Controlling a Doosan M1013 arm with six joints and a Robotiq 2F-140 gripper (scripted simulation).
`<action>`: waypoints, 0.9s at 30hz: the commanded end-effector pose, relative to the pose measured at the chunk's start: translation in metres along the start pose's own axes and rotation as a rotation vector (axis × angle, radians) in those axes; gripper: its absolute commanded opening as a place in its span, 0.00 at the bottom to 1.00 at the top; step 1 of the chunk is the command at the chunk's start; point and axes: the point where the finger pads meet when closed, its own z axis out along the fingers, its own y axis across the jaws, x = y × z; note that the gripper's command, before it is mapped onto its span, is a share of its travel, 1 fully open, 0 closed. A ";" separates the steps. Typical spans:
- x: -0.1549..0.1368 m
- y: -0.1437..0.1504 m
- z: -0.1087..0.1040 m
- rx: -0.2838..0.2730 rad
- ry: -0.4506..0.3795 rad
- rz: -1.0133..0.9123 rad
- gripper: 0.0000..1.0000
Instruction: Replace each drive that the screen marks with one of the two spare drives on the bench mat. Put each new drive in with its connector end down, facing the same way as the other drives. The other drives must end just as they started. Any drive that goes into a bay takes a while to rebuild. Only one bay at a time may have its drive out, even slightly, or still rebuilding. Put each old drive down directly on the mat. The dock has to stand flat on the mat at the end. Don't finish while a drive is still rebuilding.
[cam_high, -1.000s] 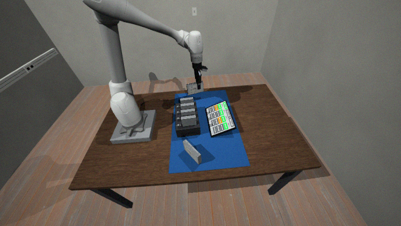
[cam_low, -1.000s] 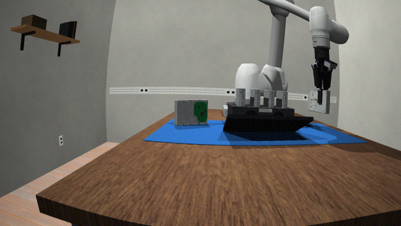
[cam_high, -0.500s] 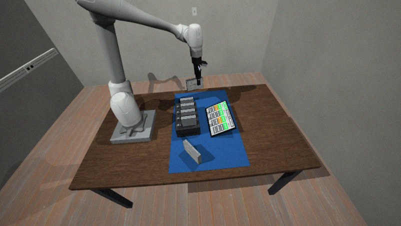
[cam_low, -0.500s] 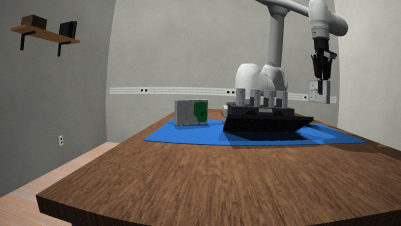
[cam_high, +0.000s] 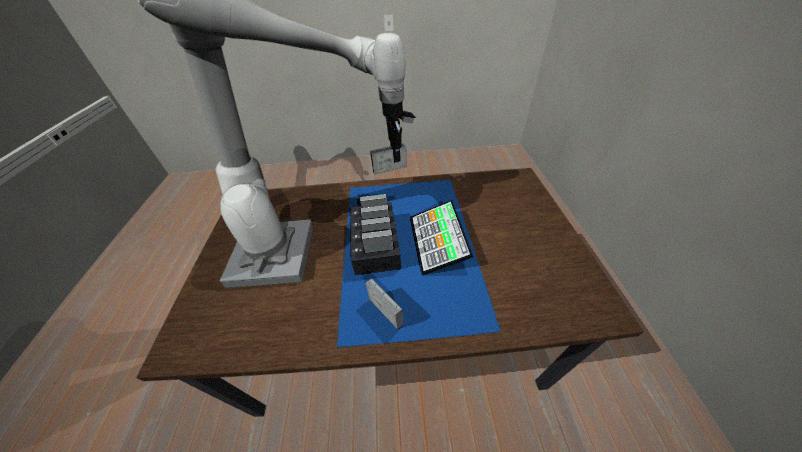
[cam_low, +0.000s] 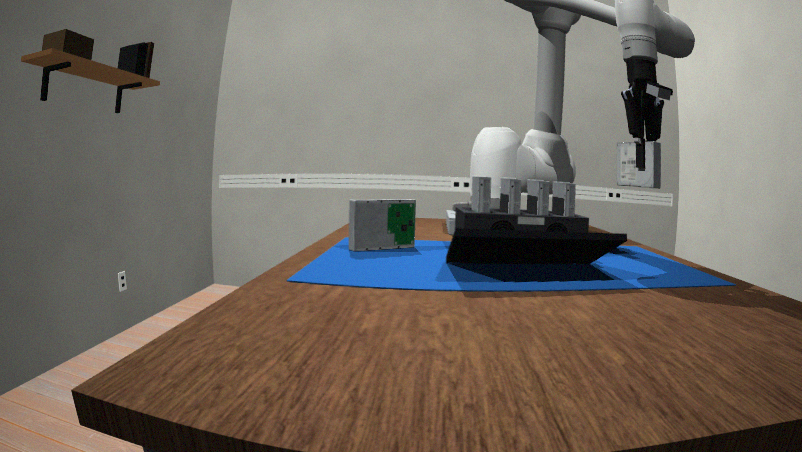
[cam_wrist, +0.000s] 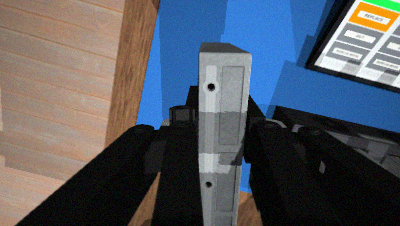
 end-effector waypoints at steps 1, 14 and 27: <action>0.000 0.000 -0.007 0.001 0.001 0.000 0.10; 0.000 0.000 -0.034 0.001 0.001 0.000 0.10; 0.000 0.000 -0.045 0.001 0.001 0.000 0.10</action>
